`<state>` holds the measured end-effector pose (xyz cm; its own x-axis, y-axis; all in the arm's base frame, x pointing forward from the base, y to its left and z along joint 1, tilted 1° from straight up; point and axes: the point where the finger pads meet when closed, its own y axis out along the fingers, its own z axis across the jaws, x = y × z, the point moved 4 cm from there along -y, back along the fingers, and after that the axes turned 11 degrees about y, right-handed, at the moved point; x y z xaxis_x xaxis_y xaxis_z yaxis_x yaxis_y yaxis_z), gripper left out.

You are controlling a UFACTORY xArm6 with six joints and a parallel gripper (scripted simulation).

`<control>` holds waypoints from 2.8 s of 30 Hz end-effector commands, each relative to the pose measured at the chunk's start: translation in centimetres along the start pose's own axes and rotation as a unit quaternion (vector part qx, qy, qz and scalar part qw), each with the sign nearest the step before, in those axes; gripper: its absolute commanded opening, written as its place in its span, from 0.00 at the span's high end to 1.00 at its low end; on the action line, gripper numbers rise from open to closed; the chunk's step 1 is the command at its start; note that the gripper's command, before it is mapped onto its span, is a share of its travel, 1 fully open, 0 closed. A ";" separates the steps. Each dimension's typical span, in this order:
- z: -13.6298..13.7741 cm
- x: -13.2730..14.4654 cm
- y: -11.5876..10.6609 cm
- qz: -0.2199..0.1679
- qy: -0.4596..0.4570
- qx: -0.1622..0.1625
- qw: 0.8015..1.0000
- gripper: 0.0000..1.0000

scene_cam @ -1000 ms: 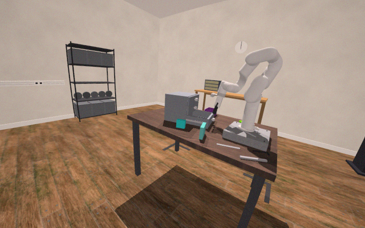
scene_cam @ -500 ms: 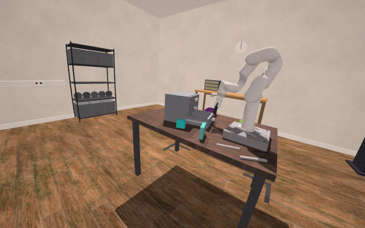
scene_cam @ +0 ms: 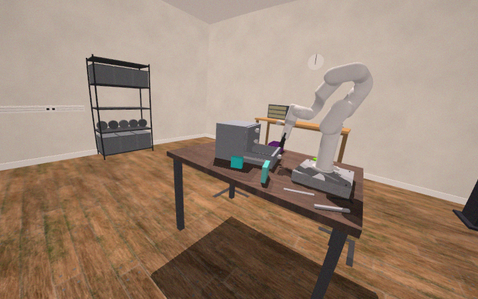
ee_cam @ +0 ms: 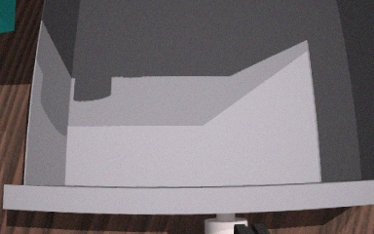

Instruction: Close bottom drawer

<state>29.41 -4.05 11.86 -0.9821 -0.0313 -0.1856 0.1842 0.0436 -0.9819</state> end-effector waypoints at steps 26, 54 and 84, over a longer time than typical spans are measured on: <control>0.0 -0.1 -0.4 0.001 0.000 0.000 1.000 0.40; 0.0 0.1 0.4 0.001 0.000 -0.001 1.000 0.40; 0.1 0.8 3.7 0.001 0.000 -0.001 1.000 0.40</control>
<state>29.18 -4.00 8.25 -0.9826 -0.0315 -0.1833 0.1818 0.0451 -0.9823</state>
